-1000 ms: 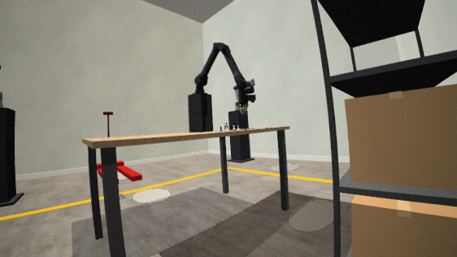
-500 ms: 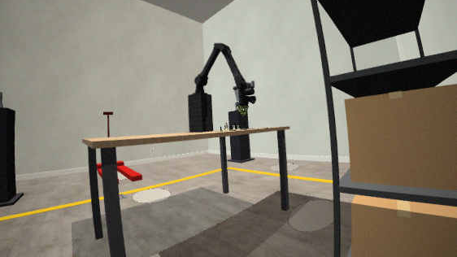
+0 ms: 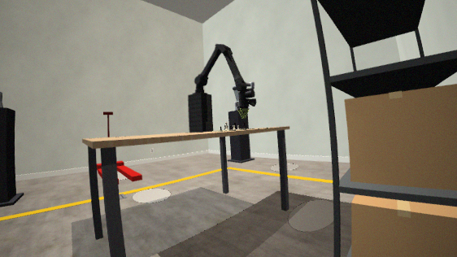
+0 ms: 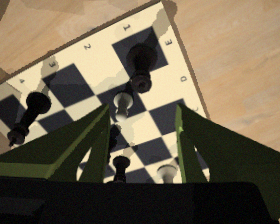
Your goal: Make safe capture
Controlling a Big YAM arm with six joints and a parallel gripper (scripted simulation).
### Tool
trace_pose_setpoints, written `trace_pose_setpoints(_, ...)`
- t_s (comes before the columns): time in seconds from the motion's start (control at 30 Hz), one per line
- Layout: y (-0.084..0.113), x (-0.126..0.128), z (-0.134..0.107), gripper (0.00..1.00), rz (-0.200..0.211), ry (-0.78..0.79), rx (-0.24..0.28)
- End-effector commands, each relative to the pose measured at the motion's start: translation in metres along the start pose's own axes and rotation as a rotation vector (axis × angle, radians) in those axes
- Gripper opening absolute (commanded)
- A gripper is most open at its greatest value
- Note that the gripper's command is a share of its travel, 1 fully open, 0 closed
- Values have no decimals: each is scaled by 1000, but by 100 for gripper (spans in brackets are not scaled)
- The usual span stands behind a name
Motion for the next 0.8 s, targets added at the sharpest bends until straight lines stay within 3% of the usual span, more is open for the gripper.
trace_pose_setpoints(0.0, -5, -9, 13, 40, -25, -5, -21)
trace_pose_setpoints(0.5, -19, -6, 10, 40, -19, -4, -16)
trace_pose_setpoints(0.77, -13, -11, 14, 40, -30, -4, -25)
Point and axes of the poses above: the point where the finger pads meet when closed, its own y axis back along the fingers, its own x axis across the jaws, z = x × y, the point moved 3 cm from there along y, back along the fingers, and after that the axes turned 1 degree about -y, right-handed, at the moved point
